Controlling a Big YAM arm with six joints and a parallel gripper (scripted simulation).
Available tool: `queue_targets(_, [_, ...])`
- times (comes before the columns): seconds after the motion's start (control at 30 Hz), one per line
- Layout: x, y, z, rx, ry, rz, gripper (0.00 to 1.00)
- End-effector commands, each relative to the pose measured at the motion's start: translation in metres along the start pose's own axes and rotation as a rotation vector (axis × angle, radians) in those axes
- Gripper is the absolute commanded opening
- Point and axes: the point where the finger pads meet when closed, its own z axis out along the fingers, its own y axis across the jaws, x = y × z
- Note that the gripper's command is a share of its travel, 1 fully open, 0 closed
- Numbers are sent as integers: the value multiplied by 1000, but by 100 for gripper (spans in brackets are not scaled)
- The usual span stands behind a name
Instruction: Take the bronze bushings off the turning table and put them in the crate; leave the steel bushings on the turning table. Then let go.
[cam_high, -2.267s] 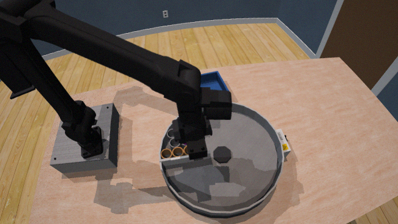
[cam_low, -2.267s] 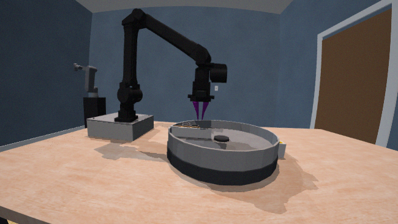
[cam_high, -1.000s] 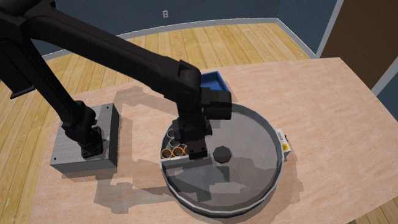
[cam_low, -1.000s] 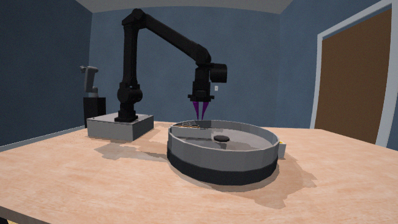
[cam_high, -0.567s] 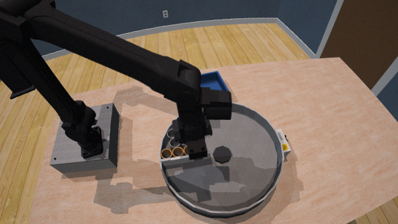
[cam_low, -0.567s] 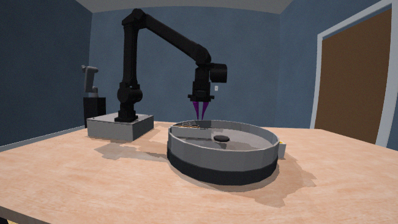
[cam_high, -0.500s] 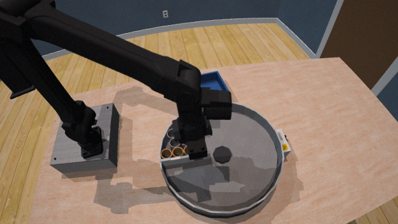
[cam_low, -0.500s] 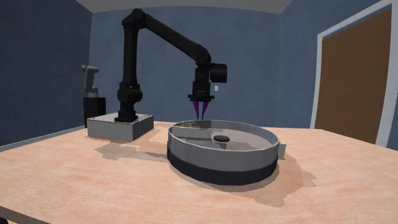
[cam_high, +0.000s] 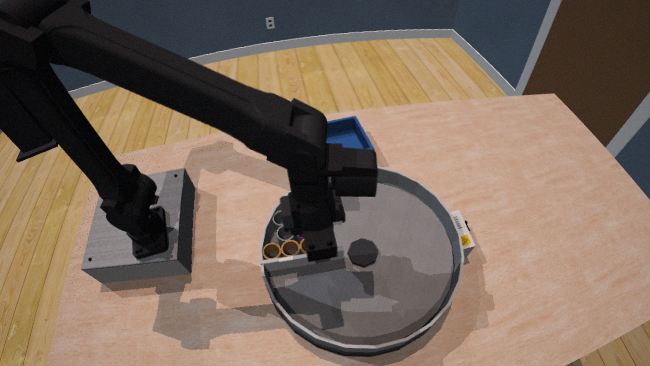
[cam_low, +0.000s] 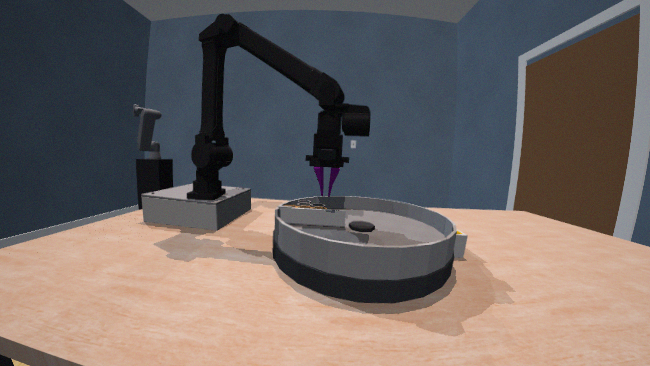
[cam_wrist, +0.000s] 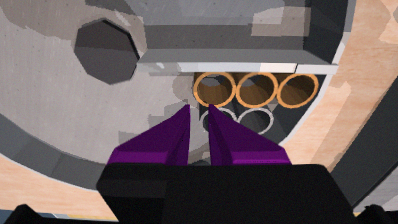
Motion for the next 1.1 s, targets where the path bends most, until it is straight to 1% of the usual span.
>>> queue_targets(0.0, [-3, 1, -11, -30, -10, -5, 14])
queue_targets(1.0, [-3, 1, -11, -30, -10, -5, 14])
queue_targets(1.03, [-4, 2, -11, -33, -10, -5, 14])
queue_targets(1.07, [-4, 4, -5, -31, -10, -5, 14])
